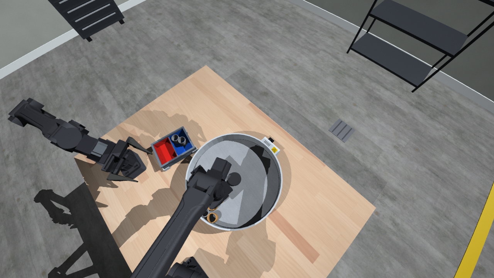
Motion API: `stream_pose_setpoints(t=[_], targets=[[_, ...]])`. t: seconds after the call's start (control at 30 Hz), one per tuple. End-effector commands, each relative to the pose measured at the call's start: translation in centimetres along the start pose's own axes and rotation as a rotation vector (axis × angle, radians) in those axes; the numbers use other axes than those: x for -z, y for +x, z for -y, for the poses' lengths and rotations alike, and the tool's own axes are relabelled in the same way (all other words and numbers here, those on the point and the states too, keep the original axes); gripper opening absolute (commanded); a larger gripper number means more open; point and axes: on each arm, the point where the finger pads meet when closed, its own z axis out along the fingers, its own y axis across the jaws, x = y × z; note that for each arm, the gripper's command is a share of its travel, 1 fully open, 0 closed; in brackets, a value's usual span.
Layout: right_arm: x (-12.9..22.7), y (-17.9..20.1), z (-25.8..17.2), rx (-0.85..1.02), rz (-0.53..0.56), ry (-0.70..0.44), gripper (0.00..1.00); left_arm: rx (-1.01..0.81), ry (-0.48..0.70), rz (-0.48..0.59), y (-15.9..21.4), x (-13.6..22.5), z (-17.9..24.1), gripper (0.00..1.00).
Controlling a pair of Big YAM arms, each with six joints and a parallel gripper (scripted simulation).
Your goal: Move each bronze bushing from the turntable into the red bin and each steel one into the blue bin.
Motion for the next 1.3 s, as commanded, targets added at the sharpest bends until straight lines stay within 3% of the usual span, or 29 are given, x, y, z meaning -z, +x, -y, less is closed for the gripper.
stream_pose_setpoints(t=[0.0, 0.23, 0.57, 0.8, 1.0, 1.07, 1.2, 1.27], targets=[[4.8, -0.7, 1.0, 0.017, 0.026, 0.041, 0.0, 0.008, -0.004, 0.029, -1.4, 0.5, -0.2, 1.0], [10.3, -0.5, 0.9, 0.014, 0.027, 0.044, 0.0, 0.008, -0.004, 0.029, -1.4, 0.5, -0.2, 1.0], [9.0, -0.3, 0.6, 0.014, 0.014, 0.018, 0.0, 0.043, -0.092, 0.095, -6.1, 0.5, -3.0, 1.0], [9.0, -0.3, 0.6, 0.014, 0.015, 0.018, 0.0, 0.113, -0.343, 0.17, -12.9, -0.6, -12.4, 1.0], [9.6, -1.6, 1.4, -0.016, 0.02, 0.028, 0.0, 0.167, -0.582, 0.249, -18.2, 0.3, -23.5, 1.0], [9.6, -1.6, 1.4, -0.016, 0.02, 0.028, 0.0, 0.167, -0.582, 0.249, -18.2, 0.3, -23.5, 1.0], [10.1, -6.3, 2.9, -0.084, 0.023, 0.026, 0.0, 0.188, -0.764, 0.309, -20.9, 2.9, -32.8, 1.0], [10.2, -11.7, 3.8, -0.103, 0.023, 0.026, 0.0, 0.194, -0.84, 0.324, -21.2, 4.4, -36.8, 1.0]])
